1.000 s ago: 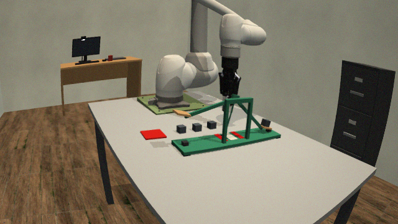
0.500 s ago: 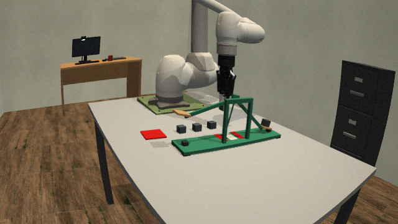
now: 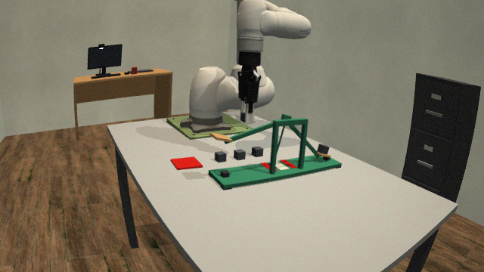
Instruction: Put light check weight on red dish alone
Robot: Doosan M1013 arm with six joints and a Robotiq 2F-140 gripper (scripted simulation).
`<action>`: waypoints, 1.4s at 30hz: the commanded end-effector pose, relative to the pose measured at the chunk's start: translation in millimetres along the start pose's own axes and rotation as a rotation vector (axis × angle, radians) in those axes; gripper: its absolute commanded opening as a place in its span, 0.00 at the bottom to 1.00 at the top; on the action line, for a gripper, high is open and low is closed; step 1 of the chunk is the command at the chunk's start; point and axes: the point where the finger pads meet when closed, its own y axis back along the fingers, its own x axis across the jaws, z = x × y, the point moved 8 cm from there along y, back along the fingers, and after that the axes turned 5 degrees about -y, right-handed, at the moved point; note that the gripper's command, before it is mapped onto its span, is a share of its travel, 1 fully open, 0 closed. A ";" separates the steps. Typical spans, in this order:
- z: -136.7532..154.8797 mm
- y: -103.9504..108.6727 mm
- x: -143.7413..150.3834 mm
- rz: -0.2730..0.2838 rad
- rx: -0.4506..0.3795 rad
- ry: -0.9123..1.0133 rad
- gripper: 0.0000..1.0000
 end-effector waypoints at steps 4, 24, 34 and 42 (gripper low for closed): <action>-69.8 34.2 -6.5 0.002 -0.007 0.003 0.24; -164.5 80.7 -14.5 0.002 -0.007 0.003 0.24; -165.1 85.8 -80.6 0.002 -0.007 0.003 0.24; -153.3 81.5 -170.1 0.002 -0.007 0.003 0.24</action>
